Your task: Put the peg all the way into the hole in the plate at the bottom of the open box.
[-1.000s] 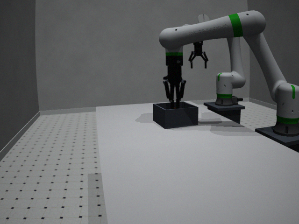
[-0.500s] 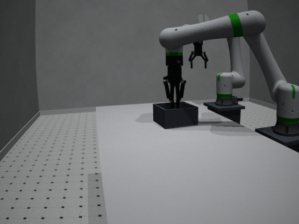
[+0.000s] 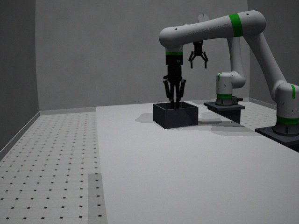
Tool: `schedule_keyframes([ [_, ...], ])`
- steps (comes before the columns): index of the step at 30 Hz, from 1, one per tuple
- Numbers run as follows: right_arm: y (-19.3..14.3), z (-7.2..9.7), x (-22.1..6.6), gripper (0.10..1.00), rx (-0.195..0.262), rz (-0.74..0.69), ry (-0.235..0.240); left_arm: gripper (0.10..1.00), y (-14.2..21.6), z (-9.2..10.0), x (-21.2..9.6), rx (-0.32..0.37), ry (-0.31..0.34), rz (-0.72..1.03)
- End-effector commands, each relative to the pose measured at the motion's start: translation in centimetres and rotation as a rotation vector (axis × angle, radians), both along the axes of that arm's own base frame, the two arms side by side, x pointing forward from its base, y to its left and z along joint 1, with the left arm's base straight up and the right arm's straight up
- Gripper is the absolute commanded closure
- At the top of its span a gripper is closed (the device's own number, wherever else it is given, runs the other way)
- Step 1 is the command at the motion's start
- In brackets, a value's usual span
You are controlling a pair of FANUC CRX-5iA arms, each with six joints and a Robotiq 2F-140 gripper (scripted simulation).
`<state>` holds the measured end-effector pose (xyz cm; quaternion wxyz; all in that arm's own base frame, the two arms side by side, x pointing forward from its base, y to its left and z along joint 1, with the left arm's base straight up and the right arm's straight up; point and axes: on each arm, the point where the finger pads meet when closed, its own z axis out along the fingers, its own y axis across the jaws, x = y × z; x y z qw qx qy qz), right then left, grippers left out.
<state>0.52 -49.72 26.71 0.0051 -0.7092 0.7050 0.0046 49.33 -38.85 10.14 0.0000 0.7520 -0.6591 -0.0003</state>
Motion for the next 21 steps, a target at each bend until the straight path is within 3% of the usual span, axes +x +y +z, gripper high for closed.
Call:
schedule_keyframes([
  [1, -0.3, 0.5, -0.2, 0.098, -0.014, 0.000, 0.001, 0.849, -0.2, 0.8, 0.4, -0.010, -0.010, 0.000],
  [21, -0.3, 0.5, -0.2, 0.098, -0.014, 0.000, 0.001, 0.849, -0.2, 2.7, 0.3, -0.010, -0.010, 0.000],
])
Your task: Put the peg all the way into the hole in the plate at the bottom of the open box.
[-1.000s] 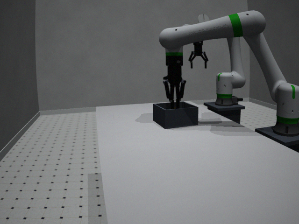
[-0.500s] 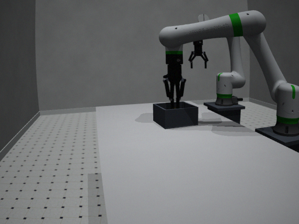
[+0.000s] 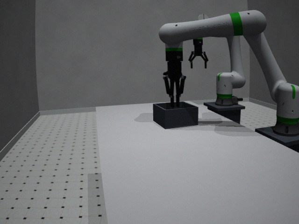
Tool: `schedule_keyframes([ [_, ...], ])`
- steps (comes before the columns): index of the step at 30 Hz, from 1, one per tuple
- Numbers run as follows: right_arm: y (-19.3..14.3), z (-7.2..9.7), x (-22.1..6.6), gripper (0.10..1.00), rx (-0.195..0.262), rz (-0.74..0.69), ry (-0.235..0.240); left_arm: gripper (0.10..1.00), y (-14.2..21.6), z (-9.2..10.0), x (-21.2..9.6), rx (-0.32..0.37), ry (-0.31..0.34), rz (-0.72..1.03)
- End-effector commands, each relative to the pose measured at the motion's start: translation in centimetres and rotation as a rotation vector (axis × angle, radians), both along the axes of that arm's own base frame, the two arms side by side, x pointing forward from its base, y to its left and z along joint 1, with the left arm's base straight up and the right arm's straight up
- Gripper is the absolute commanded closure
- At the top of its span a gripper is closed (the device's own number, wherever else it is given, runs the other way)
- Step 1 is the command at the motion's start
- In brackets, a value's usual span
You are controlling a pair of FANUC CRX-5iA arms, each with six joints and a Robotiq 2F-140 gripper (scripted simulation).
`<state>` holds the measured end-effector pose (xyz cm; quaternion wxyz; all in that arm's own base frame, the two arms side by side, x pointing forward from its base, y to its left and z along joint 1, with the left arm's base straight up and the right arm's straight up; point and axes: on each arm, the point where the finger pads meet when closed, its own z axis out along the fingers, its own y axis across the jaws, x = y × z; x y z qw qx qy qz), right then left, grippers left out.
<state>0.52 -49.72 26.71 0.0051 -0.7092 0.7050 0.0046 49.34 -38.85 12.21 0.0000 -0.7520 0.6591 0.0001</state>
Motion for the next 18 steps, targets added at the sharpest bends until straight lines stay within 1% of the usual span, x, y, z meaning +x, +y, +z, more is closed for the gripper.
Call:
schedule_keyframes([
  [1, -0.28, 0.49, -0.22, 0.098, -0.014, 0.000, 0.001, 0.849, -0.20, 0.69, 0.33, -0.009, -0.010, 0.000],
  [18, -0.28, 0.49, -0.22, 0.098, -0.014, 0.000, 0.001, 0.849, -0.20, 1.15, 0.33, -0.009, -0.010, 0.000],
])
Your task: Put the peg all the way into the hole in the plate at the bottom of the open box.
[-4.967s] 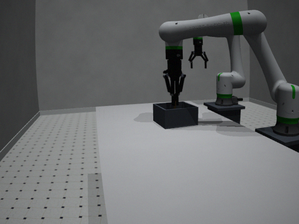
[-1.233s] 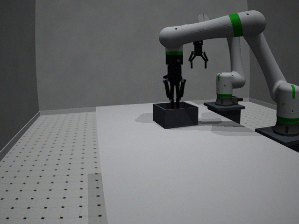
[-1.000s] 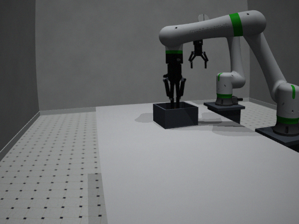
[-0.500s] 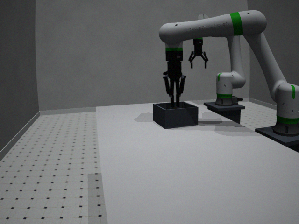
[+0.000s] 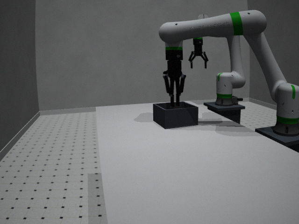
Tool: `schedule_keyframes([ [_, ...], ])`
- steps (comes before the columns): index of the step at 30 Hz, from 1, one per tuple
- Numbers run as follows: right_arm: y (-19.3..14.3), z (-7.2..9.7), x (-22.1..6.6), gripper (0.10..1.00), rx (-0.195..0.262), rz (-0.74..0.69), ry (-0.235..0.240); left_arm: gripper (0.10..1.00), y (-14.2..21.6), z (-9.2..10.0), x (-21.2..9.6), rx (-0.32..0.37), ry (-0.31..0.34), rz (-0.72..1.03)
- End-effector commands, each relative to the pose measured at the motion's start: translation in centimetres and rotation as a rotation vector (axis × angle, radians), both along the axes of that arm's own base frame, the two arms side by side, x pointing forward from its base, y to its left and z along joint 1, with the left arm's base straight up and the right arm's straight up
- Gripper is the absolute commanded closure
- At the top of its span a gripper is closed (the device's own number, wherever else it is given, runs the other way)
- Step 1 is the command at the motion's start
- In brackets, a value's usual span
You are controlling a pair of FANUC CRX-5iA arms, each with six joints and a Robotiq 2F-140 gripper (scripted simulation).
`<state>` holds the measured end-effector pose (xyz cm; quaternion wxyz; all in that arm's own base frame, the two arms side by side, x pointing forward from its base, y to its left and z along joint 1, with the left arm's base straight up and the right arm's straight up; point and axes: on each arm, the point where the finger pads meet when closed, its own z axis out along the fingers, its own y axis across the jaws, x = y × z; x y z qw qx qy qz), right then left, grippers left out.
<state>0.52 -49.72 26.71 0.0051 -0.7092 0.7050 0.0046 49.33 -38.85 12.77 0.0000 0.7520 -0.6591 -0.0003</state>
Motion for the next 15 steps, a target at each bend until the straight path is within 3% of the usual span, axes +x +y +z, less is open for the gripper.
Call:
schedule_keyframes([
  [1, -0.3, 0.5, -0.2, 0.098, -0.014, 0.000, 0.001, 0.849, -0.2, 0.6, 0.3, -0.010, -0.010, 0.000],
  [6, -0.3, 0.5, -0.2, 0.098, -0.014, 0.000, 0.001, 0.849, -0.2, 1.7, 0.3, -0.010, -0.010, 0.000],
  [15, -0.3, 0.5, -0.2, 0.098, -0.014, 0.000, 0.001, 0.849, -0.2, 5.3, 0.3, -0.010, -0.010, -0.001],
])
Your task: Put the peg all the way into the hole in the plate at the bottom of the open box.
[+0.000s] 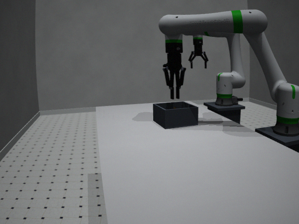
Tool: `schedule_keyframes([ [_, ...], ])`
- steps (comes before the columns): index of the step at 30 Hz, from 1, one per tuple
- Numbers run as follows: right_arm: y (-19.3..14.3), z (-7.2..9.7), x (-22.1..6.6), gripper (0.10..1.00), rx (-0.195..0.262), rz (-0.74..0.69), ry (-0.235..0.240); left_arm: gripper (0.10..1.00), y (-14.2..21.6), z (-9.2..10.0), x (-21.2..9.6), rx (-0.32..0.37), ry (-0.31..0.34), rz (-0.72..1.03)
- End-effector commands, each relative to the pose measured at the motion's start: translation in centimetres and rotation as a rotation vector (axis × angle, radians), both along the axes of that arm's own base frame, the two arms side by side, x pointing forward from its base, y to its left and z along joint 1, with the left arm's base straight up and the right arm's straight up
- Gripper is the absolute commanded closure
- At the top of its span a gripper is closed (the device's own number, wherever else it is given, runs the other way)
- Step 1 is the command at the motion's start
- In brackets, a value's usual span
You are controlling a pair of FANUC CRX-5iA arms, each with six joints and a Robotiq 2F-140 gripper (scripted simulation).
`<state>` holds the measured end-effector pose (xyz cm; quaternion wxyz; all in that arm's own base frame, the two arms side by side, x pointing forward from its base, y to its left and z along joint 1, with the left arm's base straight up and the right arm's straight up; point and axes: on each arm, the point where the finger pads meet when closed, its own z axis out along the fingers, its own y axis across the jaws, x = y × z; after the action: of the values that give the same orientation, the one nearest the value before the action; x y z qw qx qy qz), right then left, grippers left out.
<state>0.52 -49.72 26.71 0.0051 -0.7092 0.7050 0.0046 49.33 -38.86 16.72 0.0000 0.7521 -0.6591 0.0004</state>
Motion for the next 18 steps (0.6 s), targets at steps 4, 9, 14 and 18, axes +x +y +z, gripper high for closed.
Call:
schedule_keyframes([
  [4, -0.3, 0.5, -0.2, 0.098, -0.014, 0.000, 0.001, 0.849, -0.2, 2.6, 0.3, -0.009, -0.009, -0.001],
  [9, -0.3, 0.5, -0.2, 0.098, -0.014, 0.000, 0.001, 0.849, -0.2, 4.1, 0.3, -0.009, -0.009, -0.001],
  [14, -0.3, 0.5, -0.2, 0.098, -0.014, 0.000, 0.001, 0.849, -0.2, 4.5, 0.3, -0.009, -0.009, -0.001],
  [18, -0.3, 0.5, -0.2, 0.098, -0.014, 0.000, 0.001, 0.849, -0.2, 4.5, 0.3, -0.009, -0.009, -0.001],
])
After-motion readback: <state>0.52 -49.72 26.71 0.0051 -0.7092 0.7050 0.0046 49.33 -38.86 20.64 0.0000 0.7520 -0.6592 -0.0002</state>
